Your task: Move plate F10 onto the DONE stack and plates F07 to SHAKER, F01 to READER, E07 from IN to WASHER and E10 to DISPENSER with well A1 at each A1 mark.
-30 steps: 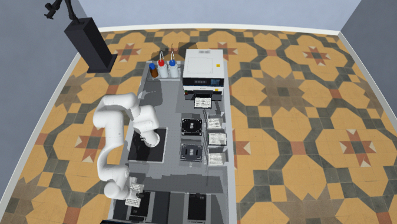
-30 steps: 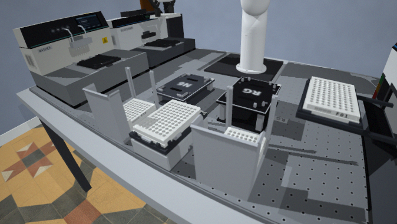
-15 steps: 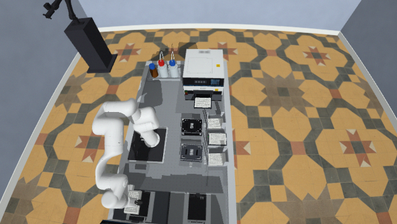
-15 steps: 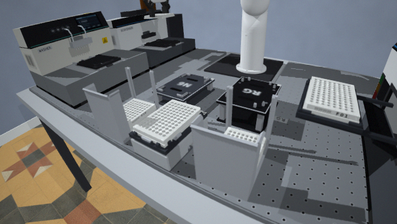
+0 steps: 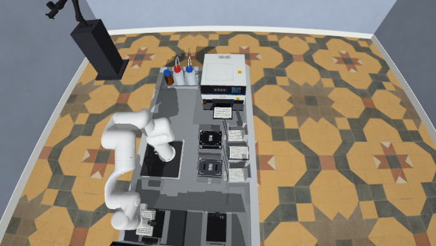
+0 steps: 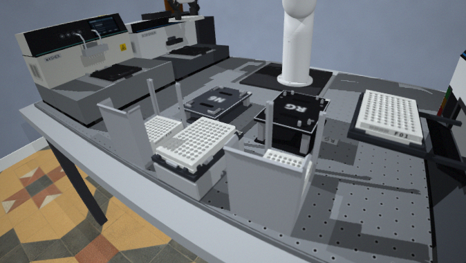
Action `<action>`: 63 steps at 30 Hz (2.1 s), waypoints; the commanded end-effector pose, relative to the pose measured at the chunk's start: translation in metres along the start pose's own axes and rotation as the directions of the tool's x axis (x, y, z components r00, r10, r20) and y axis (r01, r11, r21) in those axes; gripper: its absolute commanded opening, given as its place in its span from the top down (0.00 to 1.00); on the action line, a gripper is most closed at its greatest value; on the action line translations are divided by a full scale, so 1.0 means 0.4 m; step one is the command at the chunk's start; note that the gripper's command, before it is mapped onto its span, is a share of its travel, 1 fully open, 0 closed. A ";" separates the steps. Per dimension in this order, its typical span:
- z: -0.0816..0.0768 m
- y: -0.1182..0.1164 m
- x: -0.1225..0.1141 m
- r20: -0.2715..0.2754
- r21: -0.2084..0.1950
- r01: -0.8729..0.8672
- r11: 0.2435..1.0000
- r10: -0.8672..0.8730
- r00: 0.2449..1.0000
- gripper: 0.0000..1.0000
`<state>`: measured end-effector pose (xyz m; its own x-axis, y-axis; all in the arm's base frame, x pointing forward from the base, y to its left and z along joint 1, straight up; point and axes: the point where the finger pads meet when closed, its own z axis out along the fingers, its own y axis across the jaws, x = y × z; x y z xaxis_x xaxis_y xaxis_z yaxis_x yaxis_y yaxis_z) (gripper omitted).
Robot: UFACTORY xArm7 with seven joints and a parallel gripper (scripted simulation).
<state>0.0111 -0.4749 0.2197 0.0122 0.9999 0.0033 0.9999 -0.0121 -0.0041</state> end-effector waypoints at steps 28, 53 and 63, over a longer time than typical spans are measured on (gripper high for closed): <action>0.069 0.000 -0.003 0.004 0.000 0.000 1.000 0.000 1.000 1.00; 0.142 0.000 -0.003 0.004 0.000 0.000 1.000 0.000 1.000 1.00; 0.173 0.000 -0.003 0.004 0.000 0.000 1.000 0.000 1.000 1.00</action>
<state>0.0108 -0.4748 0.1538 0.0122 0.9999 0.0035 0.9999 -0.0122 -0.0041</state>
